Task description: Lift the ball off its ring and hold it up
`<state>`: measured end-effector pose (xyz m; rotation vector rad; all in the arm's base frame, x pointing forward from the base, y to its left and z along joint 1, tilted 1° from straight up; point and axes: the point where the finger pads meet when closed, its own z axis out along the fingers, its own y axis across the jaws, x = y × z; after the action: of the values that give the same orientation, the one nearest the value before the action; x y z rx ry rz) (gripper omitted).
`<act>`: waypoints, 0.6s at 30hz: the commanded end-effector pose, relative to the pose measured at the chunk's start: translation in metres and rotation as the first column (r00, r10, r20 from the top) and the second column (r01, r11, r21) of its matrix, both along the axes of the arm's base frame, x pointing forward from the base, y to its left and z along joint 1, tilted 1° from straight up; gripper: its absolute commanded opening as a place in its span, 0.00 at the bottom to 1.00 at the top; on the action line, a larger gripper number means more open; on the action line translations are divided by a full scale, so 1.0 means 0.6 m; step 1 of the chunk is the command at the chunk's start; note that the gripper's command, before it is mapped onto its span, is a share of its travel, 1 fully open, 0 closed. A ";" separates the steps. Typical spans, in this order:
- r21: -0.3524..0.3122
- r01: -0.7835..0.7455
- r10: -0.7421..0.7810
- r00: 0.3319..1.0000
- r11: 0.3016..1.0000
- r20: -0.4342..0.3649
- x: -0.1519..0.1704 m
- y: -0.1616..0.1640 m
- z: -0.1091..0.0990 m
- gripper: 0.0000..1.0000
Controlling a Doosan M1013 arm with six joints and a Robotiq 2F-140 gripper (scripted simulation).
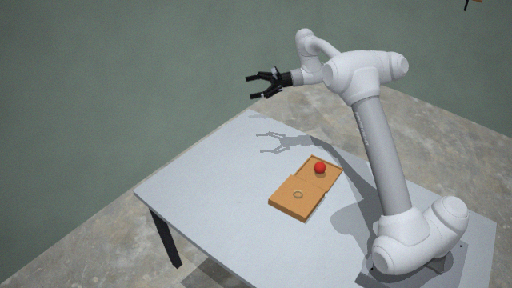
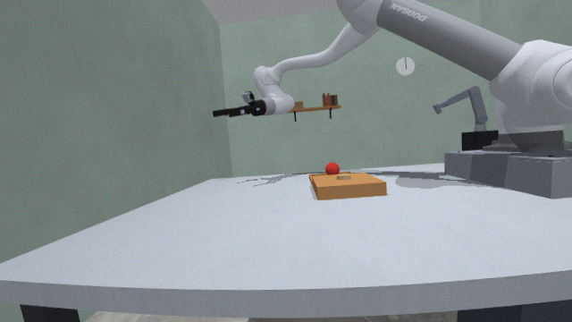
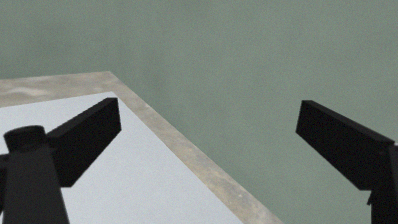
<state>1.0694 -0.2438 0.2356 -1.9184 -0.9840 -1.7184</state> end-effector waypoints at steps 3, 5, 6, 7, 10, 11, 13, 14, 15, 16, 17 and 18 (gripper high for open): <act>-0.092 -0.048 0.039 0.995 0.995 -0.097 -0.051 0.046 -0.046 1.00; -0.103 -0.054 0.043 0.993 0.993 -0.108 -0.057 0.050 -0.051 1.00; -0.149 -0.082 0.059 0.986 0.985 -0.155 -0.087 0.069 -0.076 1.00; -0.158 -0.089 0.062 0.984 0.983 -0.165 -0.093 0.073 -0.080 1.00; -0.205 -0.120 0.075 0.974 0.972 -0.212 -0.126 0.089 -0.104 1.00; -0.218 -0.129 0.079 0.971 0.967 -0.226 -0.135 0.093 -0.111 1.00; -0.251 -0.153 0.086 0.962 0.956 -0.259 -0.160 0.103 -0.128 1.00; -0.267 -0.165 0.089 0.957 0.950 -0.275 -0.173 0.107 -0.136 1.00; -0.279 -0.174 0.091 0.954 0.944 -0.287 -0.183 0.110 -0.142 1.00; -0.296 -0.188 0.094 0.948 0.936 -0.304 -0.197 0.114 -0.150 1.00; -0.311 -0.201 0.096 0.943 0.929 -0.319 -0.210 0.117 -0.157 1.00; -0.326 -0.213 0.098 0.937 0.921 -0.334 -0.222 0.120 -0.165 1.00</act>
<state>0.9631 -0.1805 0.1512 -2.1351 -1.2864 -1.2589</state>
